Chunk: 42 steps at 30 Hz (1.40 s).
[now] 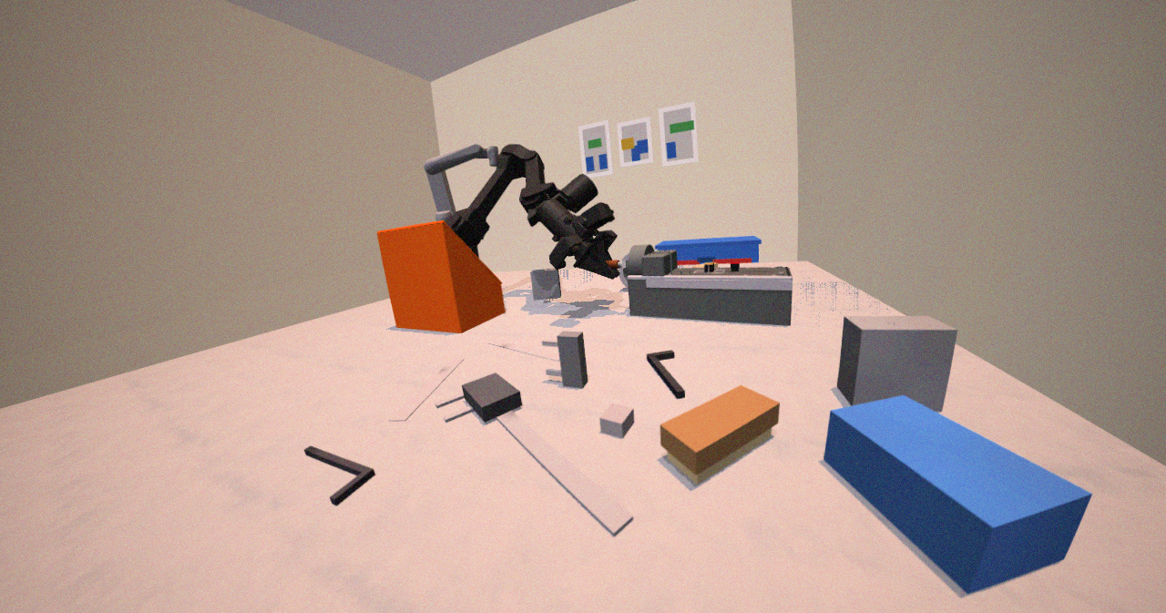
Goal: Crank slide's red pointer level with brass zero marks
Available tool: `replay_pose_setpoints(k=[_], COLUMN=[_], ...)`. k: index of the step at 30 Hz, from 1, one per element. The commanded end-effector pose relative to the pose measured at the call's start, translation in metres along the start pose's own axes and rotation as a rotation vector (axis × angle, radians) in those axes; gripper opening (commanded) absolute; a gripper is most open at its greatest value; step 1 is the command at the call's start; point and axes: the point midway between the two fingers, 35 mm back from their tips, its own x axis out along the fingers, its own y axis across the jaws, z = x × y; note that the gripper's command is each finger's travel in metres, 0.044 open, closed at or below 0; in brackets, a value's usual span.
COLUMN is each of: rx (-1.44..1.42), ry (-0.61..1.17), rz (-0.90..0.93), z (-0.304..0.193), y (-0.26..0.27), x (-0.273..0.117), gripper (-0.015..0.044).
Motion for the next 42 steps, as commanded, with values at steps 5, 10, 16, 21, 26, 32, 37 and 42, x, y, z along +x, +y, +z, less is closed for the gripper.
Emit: replay_pose_setpoints(k=[5,10,16,21,26,32,37,42], rx=[0.004,0.004,0.005,0.005,0.005,0.005,0.005,0.005], ry=[0.007,0.007,0.007,0.007,0.007,0.007,0.007,0.007], rz=[-0.009,-0.009,-0.008,-0.008,-0.008,-0.008,-0.008,-0.008], z=[-0.010,-0.014,-0.018,-0.021,-0.023,-0.024,-0.025,-0.025], y=[0.000,0.003,0.007,0.011,0.015,0.018,0.021,0.023], x=[0.010,0.014,0.018,0.021,0.023,0.024,0.025,0.026], gripper=[0.0000,0.0000,0.0000,0.0000,0.0000,0.0000,0.0000,0.0000])
